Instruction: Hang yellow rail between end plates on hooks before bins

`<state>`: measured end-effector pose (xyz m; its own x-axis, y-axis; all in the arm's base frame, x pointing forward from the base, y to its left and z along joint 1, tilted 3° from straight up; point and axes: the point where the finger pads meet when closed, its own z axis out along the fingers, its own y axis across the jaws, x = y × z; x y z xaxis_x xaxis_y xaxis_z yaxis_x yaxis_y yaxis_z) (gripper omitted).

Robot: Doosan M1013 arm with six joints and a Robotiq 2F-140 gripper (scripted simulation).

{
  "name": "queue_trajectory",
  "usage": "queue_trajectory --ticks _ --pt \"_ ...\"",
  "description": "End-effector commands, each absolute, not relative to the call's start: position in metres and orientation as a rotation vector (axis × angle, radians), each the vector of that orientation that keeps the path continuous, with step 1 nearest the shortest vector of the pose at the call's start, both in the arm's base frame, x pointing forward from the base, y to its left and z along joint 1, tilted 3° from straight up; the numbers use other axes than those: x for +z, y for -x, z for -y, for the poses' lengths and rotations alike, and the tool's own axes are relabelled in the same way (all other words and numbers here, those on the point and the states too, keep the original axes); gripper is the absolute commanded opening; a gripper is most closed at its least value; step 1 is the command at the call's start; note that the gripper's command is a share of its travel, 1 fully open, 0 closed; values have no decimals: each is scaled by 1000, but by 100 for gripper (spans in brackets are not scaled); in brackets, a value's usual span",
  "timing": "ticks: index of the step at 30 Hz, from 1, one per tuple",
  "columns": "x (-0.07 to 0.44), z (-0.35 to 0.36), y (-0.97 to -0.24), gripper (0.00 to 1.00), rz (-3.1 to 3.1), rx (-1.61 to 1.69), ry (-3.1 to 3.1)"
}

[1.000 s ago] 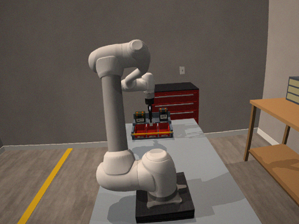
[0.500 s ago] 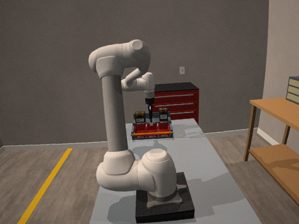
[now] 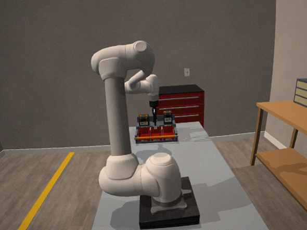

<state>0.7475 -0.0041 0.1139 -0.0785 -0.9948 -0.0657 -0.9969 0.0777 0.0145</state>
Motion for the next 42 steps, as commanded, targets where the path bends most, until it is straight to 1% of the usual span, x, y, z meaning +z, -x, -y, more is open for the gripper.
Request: queue_trajectory --ticks 1,42 --pt "114 10 -751 37 -2280 73 2104" --pt "109 6 -751 37 -2276 76 2102"
